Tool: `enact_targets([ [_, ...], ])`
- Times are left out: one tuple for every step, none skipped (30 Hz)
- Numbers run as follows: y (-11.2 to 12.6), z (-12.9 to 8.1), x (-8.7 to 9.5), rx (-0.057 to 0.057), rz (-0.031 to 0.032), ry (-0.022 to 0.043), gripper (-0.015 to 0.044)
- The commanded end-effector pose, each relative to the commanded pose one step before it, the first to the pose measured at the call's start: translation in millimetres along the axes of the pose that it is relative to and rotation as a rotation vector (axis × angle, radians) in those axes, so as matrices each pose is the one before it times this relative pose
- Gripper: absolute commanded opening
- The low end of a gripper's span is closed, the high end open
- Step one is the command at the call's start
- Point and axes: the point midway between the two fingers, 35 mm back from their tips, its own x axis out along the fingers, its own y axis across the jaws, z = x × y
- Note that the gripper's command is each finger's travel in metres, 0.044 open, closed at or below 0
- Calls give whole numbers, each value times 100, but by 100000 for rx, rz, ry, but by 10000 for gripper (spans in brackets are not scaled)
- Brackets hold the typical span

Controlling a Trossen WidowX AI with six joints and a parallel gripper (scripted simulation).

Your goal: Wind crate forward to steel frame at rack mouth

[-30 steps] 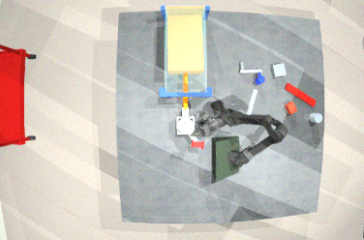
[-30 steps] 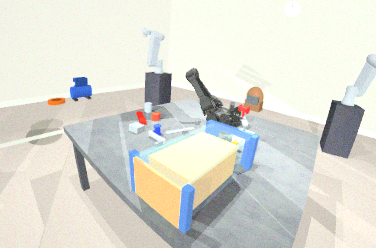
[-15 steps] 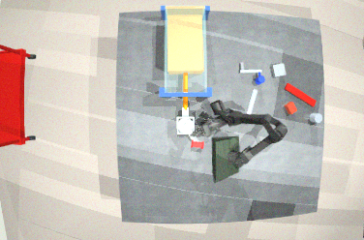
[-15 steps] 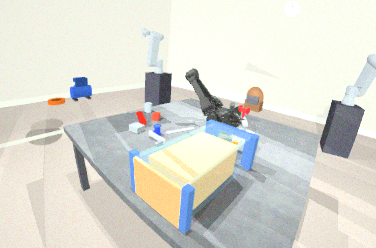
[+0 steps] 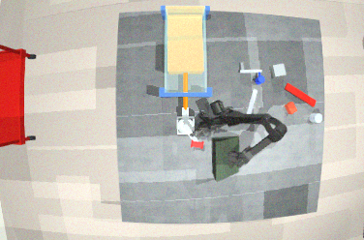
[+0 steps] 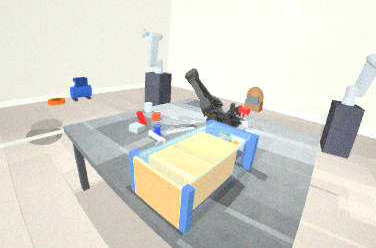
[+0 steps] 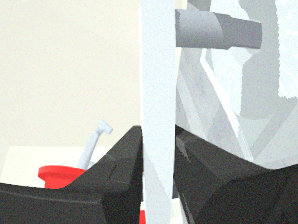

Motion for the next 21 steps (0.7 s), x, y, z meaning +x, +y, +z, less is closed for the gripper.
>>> enact_targets([
  [-7, -16, 14, -290, 618, 13, 0],
  [-53, -2, 6, 2, -2, -8, 0],
  [-46, -2, 5, 1, -2, -7, 0],
  [-27, -1, 3, 1, -1, -4, 0],
  [-9, 0, 1, 0, 0, -1, 0],
  [0, 0, 0, 0, 0, 0, 0],
  [0, 0, 0, 0, 0, 0, 0],
  [-17, 1, 1, 0, -1, 1, 0],
  [-35, 1, 2, 1, -2, 1, 0],
  [-53, 2, 3, 1, -2, 2, 0],
  [-47, 2, 3, 1, -2, 2, 0],
  [-28, 1, 2, 1, -1, 1, 0],
  [-9, 0, 1, 0, 0, 0, 0],
  [0, 0, 0, 0, 0, 0, 0],
  [0, 0, 0, 0, 0, 0, 0],
  [-18, 0, 0, 0, -1, 4, 0],
  [-37, 0, 1, 1, -2, 8, 0],
  [-55, 0, 2, 1, -3, 12, 0],
  [-48, 0, 1, 1, -2, 11, 0],
  [-29, 0, 1, 1, -1, 6, 0],
  [-10, 0, 0, 0, 0, 2, 0],
])
